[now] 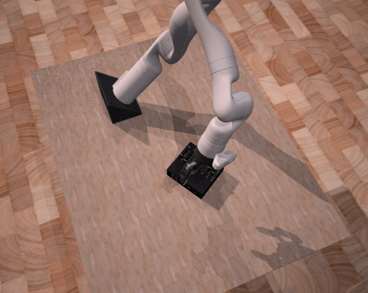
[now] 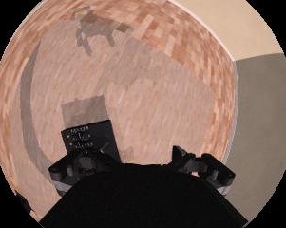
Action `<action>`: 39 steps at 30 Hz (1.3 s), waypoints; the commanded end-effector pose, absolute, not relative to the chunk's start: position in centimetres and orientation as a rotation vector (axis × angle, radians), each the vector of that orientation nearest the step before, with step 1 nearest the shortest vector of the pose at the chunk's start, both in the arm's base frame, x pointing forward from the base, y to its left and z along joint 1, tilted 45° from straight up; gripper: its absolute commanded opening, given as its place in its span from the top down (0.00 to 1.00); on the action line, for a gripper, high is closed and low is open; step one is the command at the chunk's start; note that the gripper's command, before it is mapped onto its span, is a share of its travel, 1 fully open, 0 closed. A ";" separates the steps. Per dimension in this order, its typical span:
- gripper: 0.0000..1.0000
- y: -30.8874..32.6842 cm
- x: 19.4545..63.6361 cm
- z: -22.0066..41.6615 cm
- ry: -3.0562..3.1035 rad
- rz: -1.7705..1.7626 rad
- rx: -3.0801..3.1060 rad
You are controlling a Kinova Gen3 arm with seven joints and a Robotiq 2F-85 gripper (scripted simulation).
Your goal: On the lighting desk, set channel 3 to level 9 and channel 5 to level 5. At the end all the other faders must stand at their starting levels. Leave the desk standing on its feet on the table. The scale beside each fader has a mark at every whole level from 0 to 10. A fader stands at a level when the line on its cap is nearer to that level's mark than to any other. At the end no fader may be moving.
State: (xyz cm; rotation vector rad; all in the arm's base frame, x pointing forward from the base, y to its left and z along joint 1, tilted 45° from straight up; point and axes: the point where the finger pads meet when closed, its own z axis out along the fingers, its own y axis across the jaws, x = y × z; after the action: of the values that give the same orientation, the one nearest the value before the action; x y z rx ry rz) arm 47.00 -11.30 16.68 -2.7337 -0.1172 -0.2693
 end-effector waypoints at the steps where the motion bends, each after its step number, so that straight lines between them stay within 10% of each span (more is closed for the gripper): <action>1: 0.00 -11.4 47.0 16.7 -0.114 -0.271 -2.734; 39: 0.00 -8.8 43.9 17.4 0.020 -0.194 -2.588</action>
State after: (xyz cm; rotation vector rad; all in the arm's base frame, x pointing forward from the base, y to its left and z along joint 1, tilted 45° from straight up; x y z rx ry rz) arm 44.04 -8.60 17.45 -2.5887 0.0123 -0.1930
